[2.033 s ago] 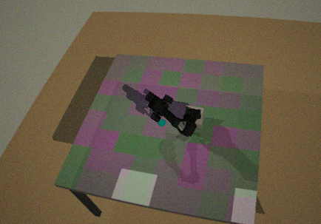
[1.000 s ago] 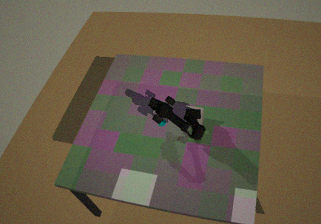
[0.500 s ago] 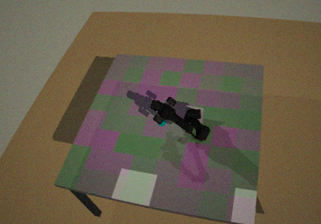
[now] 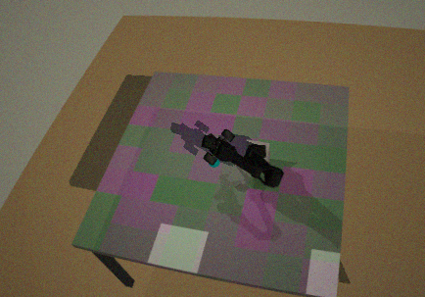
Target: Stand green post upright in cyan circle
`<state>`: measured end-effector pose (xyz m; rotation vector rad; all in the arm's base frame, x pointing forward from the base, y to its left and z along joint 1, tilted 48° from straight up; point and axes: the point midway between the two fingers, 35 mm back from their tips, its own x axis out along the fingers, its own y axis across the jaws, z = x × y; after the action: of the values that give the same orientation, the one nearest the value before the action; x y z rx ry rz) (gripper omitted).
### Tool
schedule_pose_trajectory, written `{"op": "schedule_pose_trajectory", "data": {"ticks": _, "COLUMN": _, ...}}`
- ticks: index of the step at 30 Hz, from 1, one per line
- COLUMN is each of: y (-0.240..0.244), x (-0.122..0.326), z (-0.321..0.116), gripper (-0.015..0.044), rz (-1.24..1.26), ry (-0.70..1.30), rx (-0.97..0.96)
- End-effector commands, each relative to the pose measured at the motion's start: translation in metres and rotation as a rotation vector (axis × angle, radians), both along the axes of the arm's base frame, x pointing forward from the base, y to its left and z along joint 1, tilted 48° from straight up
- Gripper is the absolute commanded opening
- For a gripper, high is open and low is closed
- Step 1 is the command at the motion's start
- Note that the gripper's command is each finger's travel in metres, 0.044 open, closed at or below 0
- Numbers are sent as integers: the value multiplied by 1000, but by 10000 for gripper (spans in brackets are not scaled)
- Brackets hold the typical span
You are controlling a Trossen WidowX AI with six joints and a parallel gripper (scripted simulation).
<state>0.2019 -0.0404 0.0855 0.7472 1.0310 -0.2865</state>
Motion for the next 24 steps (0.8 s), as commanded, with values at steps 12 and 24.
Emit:
{"op": "schedule_pose_trajectory", "data": {"ticks": 12, "y": 0, "x": -2, "z": -1, "gripper": 22, "rz": -63, "ry": -73, "rx": -37}}
{"op": "schedule_pose_trajectory", "data": {"ticks": 24, "y": -1, "x": -2, "z": -1, "gripper": 22, "rz": -113, "ry": -138, "rx": -57}}
